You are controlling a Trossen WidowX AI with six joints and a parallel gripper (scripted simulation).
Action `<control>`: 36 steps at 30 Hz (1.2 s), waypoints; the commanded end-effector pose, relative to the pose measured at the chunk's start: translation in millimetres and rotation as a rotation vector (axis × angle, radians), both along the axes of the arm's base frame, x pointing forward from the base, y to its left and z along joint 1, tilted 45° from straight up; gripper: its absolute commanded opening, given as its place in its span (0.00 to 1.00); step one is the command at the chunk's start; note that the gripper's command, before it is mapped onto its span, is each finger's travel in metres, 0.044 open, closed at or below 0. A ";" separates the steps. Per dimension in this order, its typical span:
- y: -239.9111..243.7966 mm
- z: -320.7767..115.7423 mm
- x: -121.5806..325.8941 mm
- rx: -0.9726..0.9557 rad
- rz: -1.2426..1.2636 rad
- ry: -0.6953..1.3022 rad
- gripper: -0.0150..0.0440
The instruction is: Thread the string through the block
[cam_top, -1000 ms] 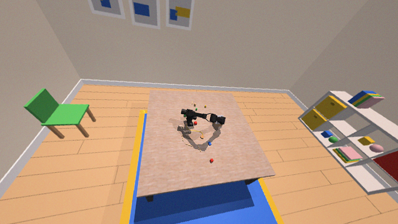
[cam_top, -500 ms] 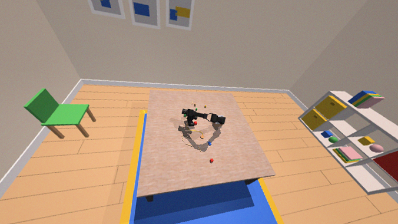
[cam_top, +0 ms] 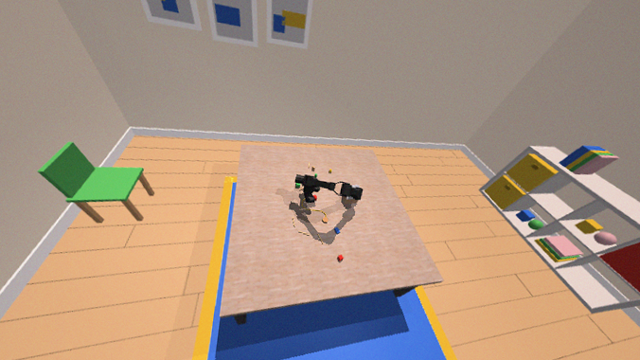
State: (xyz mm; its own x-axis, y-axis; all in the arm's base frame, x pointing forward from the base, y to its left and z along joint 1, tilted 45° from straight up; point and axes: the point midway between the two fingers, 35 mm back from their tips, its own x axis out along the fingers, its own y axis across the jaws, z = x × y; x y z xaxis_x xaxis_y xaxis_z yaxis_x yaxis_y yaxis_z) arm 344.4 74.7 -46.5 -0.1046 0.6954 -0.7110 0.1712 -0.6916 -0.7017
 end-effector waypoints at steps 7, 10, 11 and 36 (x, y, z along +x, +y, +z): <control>-4.3 1.2 -14.3 -0.006 0.002 -0.009 0.25; -5.2 0.9 -18.5 -0.006 0.002 -0.008 0.25; -5.5 0.8 -20.0 -0.006 0.002 -0.008 0.25; -23.4 13.3 -29.2 -0.004 -0.002 0.002 0.46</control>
